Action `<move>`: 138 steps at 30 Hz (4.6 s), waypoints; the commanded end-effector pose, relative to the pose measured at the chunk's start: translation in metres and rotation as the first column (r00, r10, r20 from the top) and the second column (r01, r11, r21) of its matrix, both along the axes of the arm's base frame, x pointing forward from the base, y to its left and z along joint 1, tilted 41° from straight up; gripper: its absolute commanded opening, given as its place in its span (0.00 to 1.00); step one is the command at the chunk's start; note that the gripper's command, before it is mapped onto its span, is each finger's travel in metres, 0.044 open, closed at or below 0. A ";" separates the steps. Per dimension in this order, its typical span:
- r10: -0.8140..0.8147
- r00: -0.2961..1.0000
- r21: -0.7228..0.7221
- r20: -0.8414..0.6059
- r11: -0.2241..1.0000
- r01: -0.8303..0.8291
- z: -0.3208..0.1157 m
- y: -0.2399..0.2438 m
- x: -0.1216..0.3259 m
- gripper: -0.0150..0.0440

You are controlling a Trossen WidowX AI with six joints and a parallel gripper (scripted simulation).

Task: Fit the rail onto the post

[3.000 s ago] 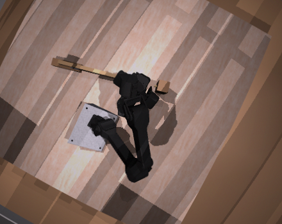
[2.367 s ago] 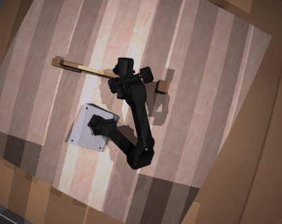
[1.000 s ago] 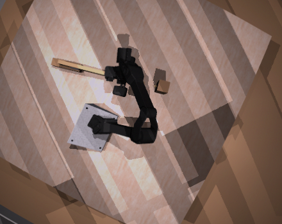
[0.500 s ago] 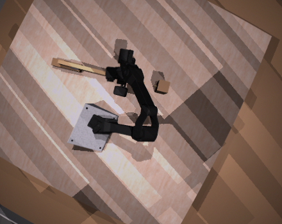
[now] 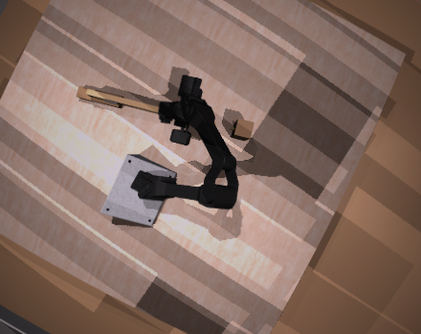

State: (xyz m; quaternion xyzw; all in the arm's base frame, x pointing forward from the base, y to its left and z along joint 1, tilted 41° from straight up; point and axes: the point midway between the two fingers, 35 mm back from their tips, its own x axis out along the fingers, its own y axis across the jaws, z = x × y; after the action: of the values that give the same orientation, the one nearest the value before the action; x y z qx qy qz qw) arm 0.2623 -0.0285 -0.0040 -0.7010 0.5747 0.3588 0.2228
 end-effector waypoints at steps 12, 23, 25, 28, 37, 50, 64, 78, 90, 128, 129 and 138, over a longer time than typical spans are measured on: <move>0.002 1.000 -0.007 -0.007 1.000 -0.002 -0.003 -0.003 -0.002 0.42; 0.002 1.000 -0.007 -0.007 1.000 -0.002 -0.003 -0.003 -0.002 0.25; 0.002 1.000 -0.007 -0.007 1.000 -0.002 -0.003 -0.003 -0.002 0.25; 0.002 1.000 -0.007 -0.007 1.000 -0.002 -0.003 -0.003 -0.002 0.25; 0.002 1.000 -0.007 -0.007 1.000 -0.002 -0.002 -0.001 -0.002 0.25; 0.002 1.000 -0.007 -0.007 1.000 -0.002 0.003 0.003 -0.002 0.25; 0.002 1.000 -0.006 -0.007 1.000 -0.002 0.008 0.008 -0.002 0.25; 0.002 1.000 -0.006 -0.007 1.000 -0.002 0.014 0.013 -0.002 0.25; 0.002 1.000 -0.006 -0.007 1.000 -0.002 0.018 0.017 -0.002 0.25; 0.002 1.000 -0.005 -0.007 1.000 -0.002 0.022 0.020 -0.003 0.25; 0.002 1.000 -0.005 -0.007 1.000 -0.002 0.022 0.021 -0.003 0.25; 0.002 1.000 -0.005 -0.007 1.000 -0.002 0.023 0.021 -0.003 0.25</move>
State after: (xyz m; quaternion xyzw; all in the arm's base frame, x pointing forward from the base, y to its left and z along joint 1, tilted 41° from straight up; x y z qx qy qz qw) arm 0.2593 -0.0095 0.0191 -0.7019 0.5773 0.3571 0.2156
